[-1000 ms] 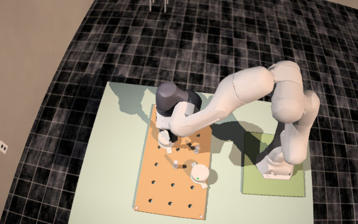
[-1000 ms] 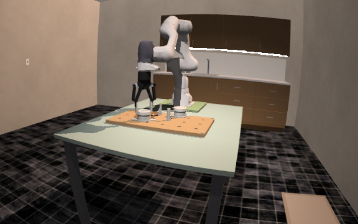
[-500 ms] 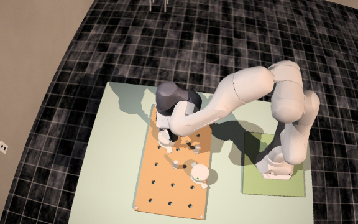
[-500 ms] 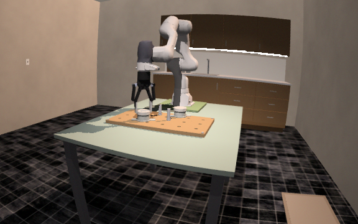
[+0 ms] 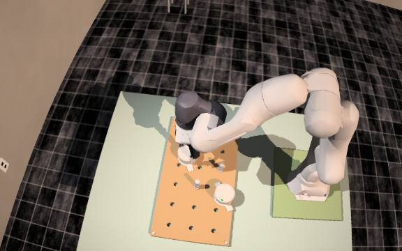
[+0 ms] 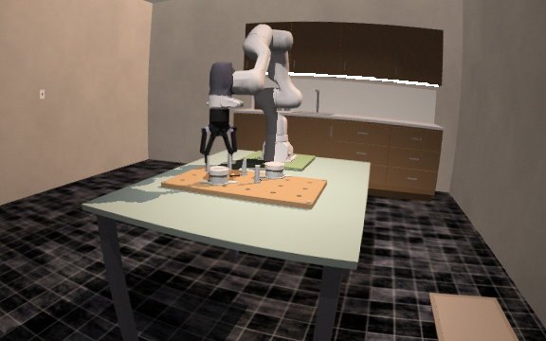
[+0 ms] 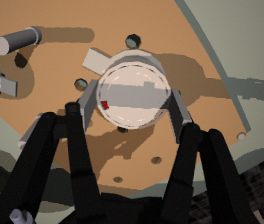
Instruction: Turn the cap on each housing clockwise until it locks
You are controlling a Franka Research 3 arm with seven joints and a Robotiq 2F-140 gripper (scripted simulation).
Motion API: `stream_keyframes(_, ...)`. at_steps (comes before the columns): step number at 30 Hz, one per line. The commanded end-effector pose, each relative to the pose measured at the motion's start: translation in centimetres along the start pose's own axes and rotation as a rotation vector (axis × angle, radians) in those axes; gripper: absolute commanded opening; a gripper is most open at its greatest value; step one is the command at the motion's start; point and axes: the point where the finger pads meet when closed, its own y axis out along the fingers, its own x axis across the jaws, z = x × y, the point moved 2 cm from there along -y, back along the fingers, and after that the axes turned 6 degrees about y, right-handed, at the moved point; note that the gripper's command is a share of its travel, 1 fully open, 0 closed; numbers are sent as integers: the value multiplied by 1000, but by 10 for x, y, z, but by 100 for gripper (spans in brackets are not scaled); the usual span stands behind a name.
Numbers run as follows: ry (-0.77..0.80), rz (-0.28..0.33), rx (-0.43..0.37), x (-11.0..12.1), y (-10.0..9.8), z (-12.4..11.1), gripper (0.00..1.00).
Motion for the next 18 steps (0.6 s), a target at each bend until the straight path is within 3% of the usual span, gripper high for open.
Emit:
stream_keyframes(1, 1, 5, -4, 1, 2, -3, 10)
stream_keyframes(18, 1, 5, -4, -6, 2, -12, 10)
